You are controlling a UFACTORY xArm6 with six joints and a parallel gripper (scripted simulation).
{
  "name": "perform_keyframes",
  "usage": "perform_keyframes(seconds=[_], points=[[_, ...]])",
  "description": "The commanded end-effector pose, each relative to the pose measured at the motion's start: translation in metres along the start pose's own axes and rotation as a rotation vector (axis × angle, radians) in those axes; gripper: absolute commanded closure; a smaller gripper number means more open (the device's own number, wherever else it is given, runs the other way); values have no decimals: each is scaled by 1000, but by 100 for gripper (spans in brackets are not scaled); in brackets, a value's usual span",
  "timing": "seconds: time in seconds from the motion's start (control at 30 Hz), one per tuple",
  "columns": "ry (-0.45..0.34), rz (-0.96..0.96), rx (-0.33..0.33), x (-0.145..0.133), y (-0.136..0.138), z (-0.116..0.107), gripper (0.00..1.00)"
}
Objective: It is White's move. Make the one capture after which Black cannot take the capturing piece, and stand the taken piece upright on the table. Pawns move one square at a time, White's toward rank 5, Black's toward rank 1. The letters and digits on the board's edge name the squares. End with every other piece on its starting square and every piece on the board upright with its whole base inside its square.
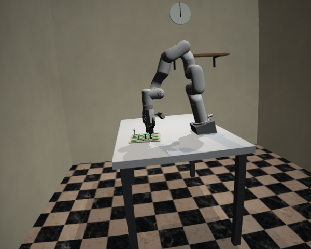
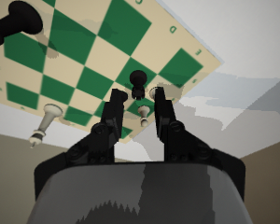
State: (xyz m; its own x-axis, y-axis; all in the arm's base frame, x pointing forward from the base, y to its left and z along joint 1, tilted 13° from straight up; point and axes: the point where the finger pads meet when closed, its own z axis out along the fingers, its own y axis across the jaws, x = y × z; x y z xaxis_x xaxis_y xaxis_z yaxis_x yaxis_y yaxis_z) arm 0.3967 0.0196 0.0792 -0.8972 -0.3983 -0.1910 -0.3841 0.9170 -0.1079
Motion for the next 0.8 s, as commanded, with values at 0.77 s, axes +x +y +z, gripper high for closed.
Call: perform_keyframes(seconds=[0.77], points=[[-3,0,1,-1,0,25,63]])
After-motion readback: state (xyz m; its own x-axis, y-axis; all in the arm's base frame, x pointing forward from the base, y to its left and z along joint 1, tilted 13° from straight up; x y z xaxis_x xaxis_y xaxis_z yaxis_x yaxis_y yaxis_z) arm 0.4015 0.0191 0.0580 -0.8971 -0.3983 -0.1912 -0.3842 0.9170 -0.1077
